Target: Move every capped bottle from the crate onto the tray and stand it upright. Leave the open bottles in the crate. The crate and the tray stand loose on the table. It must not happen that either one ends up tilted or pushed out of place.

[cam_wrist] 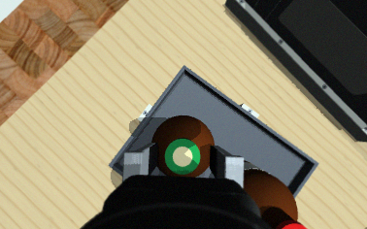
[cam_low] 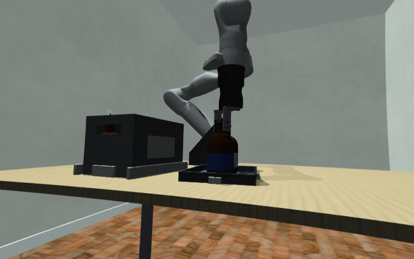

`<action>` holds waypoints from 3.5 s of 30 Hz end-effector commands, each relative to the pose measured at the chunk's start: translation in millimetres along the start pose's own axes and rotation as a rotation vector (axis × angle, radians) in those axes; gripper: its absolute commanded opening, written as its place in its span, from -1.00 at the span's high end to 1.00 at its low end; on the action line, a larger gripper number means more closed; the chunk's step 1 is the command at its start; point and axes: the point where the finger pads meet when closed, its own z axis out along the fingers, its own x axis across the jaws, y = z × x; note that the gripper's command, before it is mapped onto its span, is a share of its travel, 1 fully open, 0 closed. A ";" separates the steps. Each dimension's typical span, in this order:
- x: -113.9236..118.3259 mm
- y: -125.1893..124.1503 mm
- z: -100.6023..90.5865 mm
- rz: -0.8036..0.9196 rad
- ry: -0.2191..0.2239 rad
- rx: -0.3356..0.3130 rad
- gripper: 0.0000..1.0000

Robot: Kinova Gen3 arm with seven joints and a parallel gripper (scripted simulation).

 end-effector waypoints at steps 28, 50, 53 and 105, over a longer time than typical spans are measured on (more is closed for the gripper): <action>-0.4 -0.1 -11.4 -0.001 -0.004 -0.001 -1.00; -0.4 -0.3 -52.7 -0.007 -0.009 -0.004 -1.00; 0.1 -0.2 -56.4 -0.005 -0.009 -0.004 -1.00; -0.1 -1.1 -132.3 -0.013 -0.016 -0.009 -1.00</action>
